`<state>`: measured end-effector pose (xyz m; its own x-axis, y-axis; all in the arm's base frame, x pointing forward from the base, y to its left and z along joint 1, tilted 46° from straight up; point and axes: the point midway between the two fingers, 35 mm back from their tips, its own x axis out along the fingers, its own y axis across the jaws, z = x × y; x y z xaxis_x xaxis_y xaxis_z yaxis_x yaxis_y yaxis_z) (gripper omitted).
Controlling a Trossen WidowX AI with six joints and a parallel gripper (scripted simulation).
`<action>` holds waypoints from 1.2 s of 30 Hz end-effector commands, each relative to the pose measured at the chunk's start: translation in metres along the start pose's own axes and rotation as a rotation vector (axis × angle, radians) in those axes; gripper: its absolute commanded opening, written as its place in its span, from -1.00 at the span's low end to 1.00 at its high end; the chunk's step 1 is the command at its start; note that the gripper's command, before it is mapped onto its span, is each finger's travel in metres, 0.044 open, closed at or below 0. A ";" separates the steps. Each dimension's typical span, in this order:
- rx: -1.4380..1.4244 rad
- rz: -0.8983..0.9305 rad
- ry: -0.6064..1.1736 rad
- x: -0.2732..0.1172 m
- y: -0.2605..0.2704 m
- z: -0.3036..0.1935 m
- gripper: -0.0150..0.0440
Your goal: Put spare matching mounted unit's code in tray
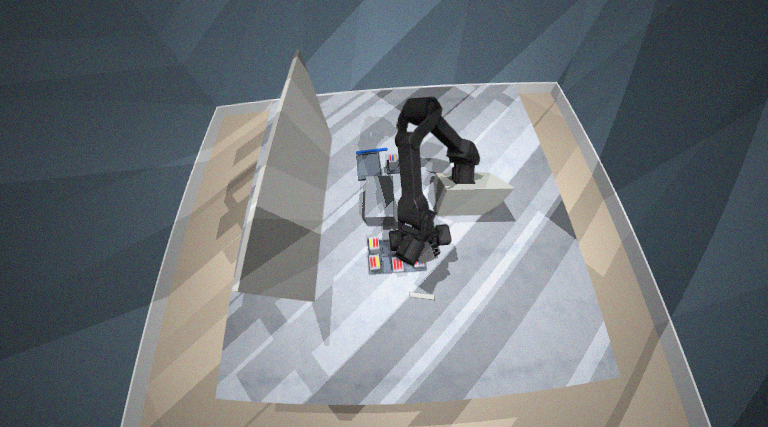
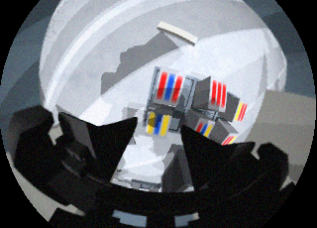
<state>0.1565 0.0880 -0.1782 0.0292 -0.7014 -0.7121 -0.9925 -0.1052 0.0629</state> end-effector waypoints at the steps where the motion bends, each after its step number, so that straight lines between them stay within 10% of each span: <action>1: -0.006 0.001 0.006 0.008 0.001 -0.002 0.53; 28: -0.005 0.001 0.010 0.043 0.003 -0.005 0.53; 36: 0.000 0.004 0.008 0.042 0.003 -0.004 0.01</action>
<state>0.1552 0.0550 -0.2049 0.0267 -0.7073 -0.7064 -0.9925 -0.1032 0.0659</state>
